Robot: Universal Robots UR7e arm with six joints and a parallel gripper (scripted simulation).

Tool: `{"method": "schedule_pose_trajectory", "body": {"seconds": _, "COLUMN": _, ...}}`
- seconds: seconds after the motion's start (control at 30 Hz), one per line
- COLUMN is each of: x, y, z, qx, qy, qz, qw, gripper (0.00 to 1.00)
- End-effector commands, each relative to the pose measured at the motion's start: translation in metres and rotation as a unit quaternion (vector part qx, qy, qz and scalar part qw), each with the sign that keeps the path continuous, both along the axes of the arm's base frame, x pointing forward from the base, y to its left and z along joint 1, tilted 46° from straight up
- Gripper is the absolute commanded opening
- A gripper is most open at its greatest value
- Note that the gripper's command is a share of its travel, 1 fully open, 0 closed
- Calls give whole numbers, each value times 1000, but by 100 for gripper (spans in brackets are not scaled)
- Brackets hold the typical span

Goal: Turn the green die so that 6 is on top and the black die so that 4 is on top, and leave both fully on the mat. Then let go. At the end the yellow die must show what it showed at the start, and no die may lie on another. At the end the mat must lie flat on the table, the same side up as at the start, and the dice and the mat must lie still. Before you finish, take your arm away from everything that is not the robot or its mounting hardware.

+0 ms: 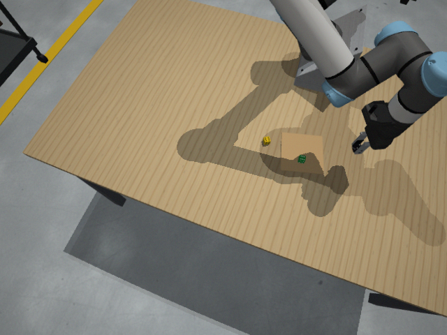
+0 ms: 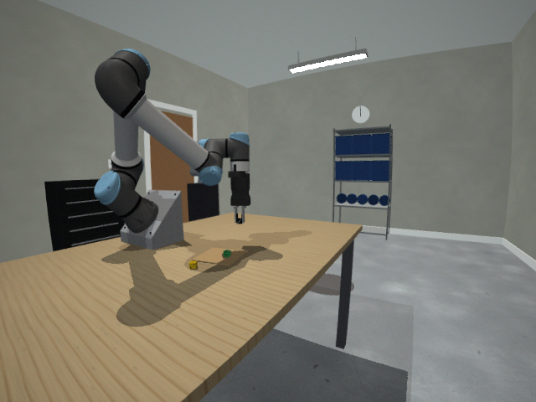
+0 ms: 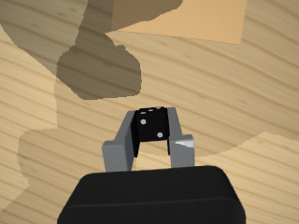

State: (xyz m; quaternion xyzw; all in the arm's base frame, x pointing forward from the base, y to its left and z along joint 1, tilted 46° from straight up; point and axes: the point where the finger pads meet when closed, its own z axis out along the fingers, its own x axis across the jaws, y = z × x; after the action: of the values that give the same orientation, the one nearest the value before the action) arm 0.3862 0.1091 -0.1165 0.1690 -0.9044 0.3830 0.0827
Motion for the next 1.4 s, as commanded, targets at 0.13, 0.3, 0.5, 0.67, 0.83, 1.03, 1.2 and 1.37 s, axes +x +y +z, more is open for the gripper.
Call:
{"method": "schedule_pose_trajectory", "body": {"seconds": 0.13, "x": 0, "y": -1, "z": 0, "qx": 33, "qy": 9, "qz": -11, "qw": 999, "gripper": 40}}
{"method": "schedule_pose_trajectory", "body": {"seconds": 0.3, "x": 1, "y": -1, "z": 1, "qx": 74, "qy": 18, "qz": -22, "qw": 997, "gripper": 40}}
{"method": "schedule_pose_trajectory", "body": {"seconds": 0.5, "x": 3, "y": -1, "z": 2, "qx": 175, "qy": 41, "qz": -50, "qw": 983, "gripper": 40}}
{"method": "schedule_pose_trajectory", "body": {"seconds": 0.67, "x": 3, "y": -3, "z": 3, "qx": 261, "qy": 64, "qz": -76, "qw": 960, "gripper": 40}}
{"method": "schedule_pose_trajectory", "body": {"seconds": 0.83, "x": 4, "y": -4, "z": 4, "qx": 312, "qy": 76, "qz": -91, "qw": 943, "gripper": 40}}
{"method": "schedule_pose_trajectory", "body": {"seconds": 1.03, "x": 4, "y": -7, "z": 4, "qx": 404, "qy": 101, "qz": -120, "qw": 901, "gripper": 40}}
{"method": "schedule_pose_trajectory", "body": {"seconds": 1.2, "x": 5, "y": -8, "z": 5, "qx": 461, "qy": 115, "qz": -138, "qw": 869, "gripper": 40}}
{"method": "schedule_pose_trajectory", "body": {"seconds": 1.37, "x": 5, "y": -8, "z": 5, "qx": 476, "qy": 118, "qz": -142, "qw": 860, "gripper": 40}}
